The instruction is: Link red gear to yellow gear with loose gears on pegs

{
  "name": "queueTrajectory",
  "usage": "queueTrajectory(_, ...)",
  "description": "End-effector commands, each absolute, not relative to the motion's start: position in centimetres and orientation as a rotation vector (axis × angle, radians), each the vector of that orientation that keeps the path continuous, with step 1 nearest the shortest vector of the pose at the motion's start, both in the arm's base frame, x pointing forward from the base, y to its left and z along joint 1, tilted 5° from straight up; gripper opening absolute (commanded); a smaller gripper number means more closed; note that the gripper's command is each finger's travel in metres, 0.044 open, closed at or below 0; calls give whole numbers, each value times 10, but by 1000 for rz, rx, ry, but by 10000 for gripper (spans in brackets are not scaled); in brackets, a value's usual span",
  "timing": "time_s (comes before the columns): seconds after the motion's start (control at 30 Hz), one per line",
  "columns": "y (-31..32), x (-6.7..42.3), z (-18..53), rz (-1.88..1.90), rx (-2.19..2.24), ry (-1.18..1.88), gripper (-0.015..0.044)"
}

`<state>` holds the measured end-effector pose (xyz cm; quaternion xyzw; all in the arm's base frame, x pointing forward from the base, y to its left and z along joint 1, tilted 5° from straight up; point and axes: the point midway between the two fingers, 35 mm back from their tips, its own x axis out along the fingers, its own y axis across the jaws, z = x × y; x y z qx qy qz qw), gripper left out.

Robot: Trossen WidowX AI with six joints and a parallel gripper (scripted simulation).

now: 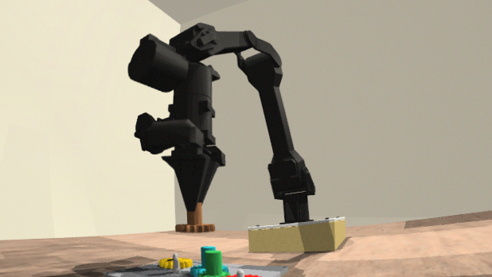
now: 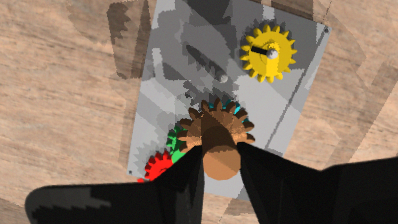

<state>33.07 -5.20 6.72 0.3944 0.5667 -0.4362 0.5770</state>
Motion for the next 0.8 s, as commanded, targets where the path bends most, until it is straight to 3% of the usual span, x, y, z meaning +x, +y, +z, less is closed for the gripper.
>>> queueTrajectory(0.0, -64, 331, 63, -1022, 912, 1330, 0)
queueTrajectory(0.77, -90, 329, 60, -1022, 905, 1331, 0)
